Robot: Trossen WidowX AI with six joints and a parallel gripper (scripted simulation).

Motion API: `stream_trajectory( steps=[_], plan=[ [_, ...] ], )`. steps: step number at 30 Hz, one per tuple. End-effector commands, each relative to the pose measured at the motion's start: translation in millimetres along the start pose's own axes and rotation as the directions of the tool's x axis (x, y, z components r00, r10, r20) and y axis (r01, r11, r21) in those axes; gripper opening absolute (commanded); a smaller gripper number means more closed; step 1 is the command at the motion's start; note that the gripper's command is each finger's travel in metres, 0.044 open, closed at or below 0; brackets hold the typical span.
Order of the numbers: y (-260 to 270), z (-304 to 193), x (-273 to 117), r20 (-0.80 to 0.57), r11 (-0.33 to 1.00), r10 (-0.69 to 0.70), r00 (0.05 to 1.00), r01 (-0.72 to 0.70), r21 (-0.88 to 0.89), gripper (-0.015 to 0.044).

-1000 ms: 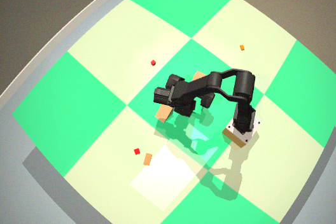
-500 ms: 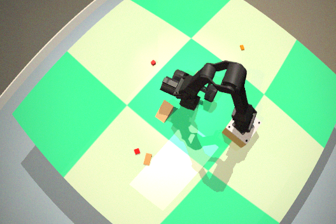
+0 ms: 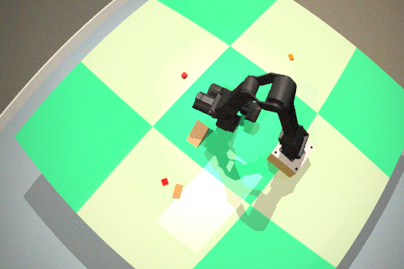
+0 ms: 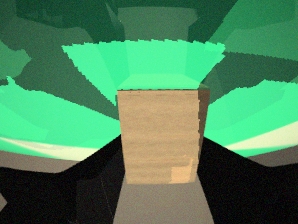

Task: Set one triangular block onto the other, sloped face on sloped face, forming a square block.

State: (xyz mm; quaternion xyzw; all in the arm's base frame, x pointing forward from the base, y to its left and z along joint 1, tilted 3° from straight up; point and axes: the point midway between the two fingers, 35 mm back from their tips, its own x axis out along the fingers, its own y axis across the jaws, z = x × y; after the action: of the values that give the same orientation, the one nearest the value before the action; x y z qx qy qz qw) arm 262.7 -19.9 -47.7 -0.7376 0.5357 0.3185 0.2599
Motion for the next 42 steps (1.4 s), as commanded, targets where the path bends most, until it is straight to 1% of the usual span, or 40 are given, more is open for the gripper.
stream_trajectory(
  steps=[1,2,8,27,32,35,42],
  plan=[
    [0.2,0.1,0.0,0.000,1.000,0.000,1.000,0.000,0.000,0.0164],
    [0.2,0.1,0.0,0.000,1.000,0.000,1.000,0.000,0.000,0.0157],
    [-1.1,-3.8,-3.9,0.000,1.000,0.000,1.000,0.000,0.000,0.0000],
    [-2.8,-66.0,-66.6,-0.001,1.000,-0.001,1.000,0.001,0.001,0.0000],
    [-1.4,-70.9,-71.6,-0.001,1.000,-0.001,1.000,0.001,0.001,0.0000],
    [-2.9,-69.1,-69.1,0.010,0.998,-0.001,1.000,0.001,0.057,0.0000],
    [-2.1,-69.6,-66.0,0.065,0.960,0.022,0.998,-0.039,0.279,0.0000]
  ],
)
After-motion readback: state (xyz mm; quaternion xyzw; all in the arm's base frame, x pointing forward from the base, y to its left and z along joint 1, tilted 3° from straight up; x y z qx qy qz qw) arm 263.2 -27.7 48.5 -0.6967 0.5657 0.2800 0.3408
